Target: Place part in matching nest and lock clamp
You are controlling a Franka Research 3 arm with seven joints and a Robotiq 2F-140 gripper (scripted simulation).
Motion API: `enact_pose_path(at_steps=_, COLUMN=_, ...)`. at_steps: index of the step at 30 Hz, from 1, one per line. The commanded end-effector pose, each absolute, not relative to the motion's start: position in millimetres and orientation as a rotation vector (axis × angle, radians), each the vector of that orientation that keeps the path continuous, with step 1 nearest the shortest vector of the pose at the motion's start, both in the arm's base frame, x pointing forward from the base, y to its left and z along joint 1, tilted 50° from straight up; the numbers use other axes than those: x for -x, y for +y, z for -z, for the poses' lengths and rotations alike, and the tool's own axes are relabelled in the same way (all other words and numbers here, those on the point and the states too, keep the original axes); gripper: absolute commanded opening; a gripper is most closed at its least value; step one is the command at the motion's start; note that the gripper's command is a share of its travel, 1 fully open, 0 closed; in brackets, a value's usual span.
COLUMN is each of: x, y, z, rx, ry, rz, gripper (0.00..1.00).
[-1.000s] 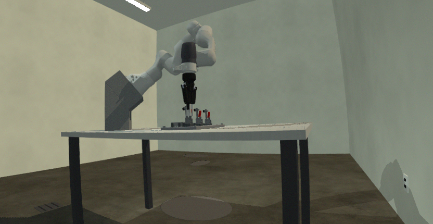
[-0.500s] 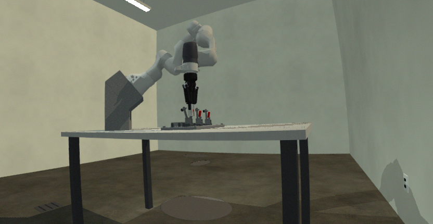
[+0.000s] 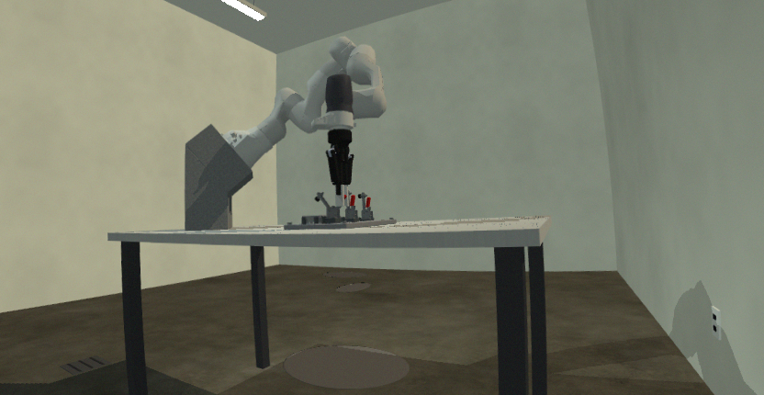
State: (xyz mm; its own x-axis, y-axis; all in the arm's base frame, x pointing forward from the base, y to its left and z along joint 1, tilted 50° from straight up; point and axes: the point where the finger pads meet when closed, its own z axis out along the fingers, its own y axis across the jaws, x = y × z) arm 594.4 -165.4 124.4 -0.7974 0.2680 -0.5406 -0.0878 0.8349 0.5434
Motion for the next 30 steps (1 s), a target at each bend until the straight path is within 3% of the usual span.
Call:
enact_pose_path(at_steps=1, x=-602, y=-166, z=-126, rx=-0.146, ry=2.387, rz=-0.743, gripper=0.00)
enact_pose_path(at_steps=30, x=-625, y=-161, z=-122, rx=-0.146, ry=2.387, rz=-0.743, gripper=0.00)
